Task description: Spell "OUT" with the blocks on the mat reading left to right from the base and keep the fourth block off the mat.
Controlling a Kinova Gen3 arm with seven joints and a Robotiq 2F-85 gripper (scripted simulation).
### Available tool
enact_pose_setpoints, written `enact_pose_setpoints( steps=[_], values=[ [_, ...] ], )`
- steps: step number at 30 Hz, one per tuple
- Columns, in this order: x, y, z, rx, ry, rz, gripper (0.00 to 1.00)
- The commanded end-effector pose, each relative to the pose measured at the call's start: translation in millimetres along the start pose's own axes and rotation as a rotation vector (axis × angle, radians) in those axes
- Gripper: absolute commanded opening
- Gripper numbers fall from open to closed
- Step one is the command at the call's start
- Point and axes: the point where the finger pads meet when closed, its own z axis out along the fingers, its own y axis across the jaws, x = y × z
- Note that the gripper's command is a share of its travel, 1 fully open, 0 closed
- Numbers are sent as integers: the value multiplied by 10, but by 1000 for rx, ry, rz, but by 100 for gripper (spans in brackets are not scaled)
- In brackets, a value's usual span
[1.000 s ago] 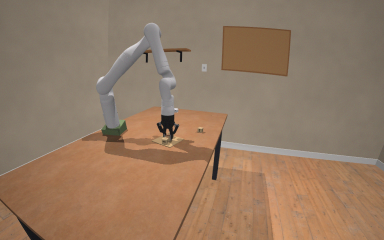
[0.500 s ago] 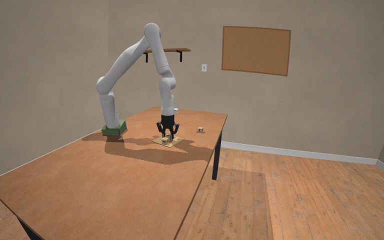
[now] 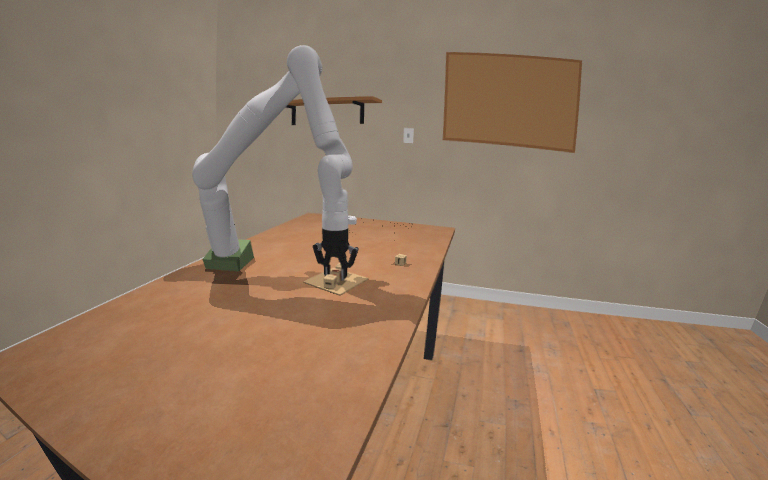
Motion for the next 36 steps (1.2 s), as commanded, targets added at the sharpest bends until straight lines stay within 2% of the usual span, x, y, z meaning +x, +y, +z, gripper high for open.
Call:
enact_pose_setpoints(
  steps=[1,6,8,19,28,29,36],
  values=[
    [11,15,-65,-5,2,-1,46],
    [11,14,-272,-5,2,-1,46],
    [11,14,-272,-5,2,-1,46],
    [10,11,-810,-5,2,-1,46],
    [10,10,-888,-5,2,-1,46],
    [10,10,-888,-5,2,-1,100],
    [10,10,-888,-5,2,-1,100]
  ],
)
